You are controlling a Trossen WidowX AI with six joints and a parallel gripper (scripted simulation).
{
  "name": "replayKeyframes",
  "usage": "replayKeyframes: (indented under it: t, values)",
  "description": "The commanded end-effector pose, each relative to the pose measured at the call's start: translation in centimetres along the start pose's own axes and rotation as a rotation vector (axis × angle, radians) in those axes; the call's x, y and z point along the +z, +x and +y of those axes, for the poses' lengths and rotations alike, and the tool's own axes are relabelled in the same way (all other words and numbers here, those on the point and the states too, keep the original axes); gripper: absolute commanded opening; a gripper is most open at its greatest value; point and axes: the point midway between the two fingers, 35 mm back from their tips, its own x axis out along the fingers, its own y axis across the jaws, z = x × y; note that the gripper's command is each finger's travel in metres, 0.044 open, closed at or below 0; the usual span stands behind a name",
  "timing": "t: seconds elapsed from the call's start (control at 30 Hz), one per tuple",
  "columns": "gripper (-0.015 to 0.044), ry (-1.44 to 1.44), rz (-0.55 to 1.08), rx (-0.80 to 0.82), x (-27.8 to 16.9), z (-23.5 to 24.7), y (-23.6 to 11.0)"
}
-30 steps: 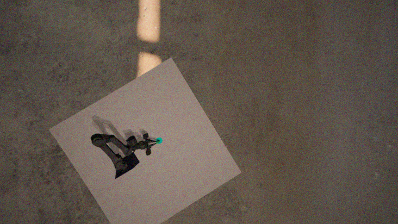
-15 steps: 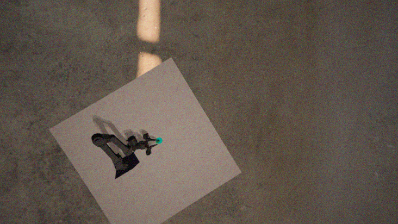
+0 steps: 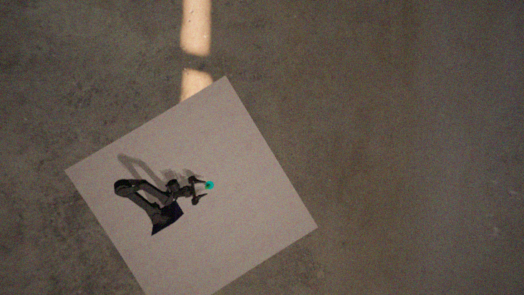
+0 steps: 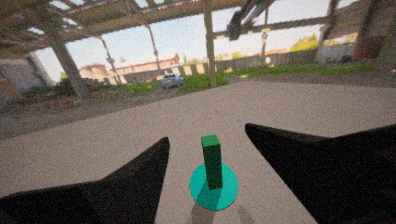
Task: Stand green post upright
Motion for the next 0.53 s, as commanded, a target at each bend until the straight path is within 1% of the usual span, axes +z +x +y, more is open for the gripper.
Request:
replayKeyframes:
  t: [0.0,0.5]
  values:
    - [0.0400,-0.002,0.002,0.004,1.3,0.4,0.2]
    - [0.0400,-0.004,-0.001,0.004,6.5,0.3,-0.5]
